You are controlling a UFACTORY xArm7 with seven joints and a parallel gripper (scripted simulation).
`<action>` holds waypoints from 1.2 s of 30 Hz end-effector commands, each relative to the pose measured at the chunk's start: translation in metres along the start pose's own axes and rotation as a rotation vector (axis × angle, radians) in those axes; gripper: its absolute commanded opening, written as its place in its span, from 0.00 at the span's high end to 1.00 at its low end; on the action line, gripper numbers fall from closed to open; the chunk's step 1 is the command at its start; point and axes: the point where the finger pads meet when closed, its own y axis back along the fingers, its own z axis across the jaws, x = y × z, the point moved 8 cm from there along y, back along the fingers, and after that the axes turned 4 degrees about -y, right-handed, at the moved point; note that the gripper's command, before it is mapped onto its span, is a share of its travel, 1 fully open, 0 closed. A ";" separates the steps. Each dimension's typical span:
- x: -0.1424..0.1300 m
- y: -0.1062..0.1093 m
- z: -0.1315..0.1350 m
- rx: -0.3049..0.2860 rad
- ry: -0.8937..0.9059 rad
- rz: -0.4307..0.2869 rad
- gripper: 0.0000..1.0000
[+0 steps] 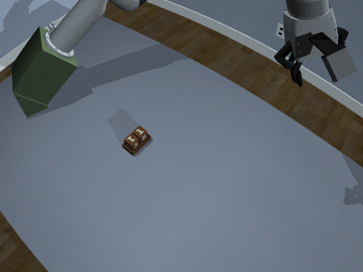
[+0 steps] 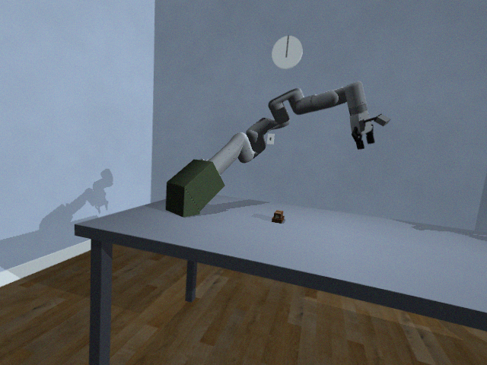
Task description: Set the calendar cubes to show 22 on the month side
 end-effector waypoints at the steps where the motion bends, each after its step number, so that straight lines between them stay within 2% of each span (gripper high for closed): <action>1: 0.004 -0.004 0.024 -0.013 -0.060 0.010 0.00; 3: 0.006 -0.012 0.060 -0.036 -0.150 0.018 0.00; 4: 0.006 -0.012 0.060 -0.036 -0.150 0.018 0.00; 5: 0.006 -0.018 0.085 -0.053 -0.208 0.022 0.00; 6: 0.006 -0.018 0.085 -0.053 -0.208 0.022 0.00; 7: 0.004 -0.024 0.113 -0.073 -0.273 0.026 0.00; 8: 0.004 -0.024 0.113 -0.073 -0.273 0.026 0.00; 9: -0.001 -0.031 0.142 -0.098 -0.343 0.030 0.00; 13: -0.001 -0.031 0.143 -0.098 -0.343 0.030 0.00; 15: -0.017 -0.043 0.203 -0.157 -0.490 0.037 0.00; 18: -0.019 -0.044 0.209 -0.157 -0.490 0.037 0.00; 19: -0.030 -0.049 0.236 -0.191 -0.562 0.039 0.00; 21: -0.032 -0.050 0.242 -0.191 -0.562 0.039 0.00; 22: -0.047 -0.055 0.273 -0.225 -0.630 0.040 0.00; 24: -0.047 -0.055 0.273 -0.225 -0.630 0.040 0.00; 25: -0.063 -0.059 0.302 -0.260 -0.694 0.040 0.00; 27: -0.063 -0.059 0.302 -0.260 -0.694 0.040 0.00; 28: -0.080 -0.062 0.328 -0.293 -0.750 0.040 0.00; 30: -0.080 -0.062 0.328 -0.293 -0.750 0.040 0.00; 31: -0.096 -0.064 0.350 -0.323 -0.799 0.039 0.00; 32: -0.096 -0.064 0.350 -0.323 -0.799 0.039 0.00; 33: -0.111 -0.066 0.368 -0.350 -0.840 0.037 0.00; 36: -0.123 -0.067 0.382 -0.371 -0.872 0.036 0.00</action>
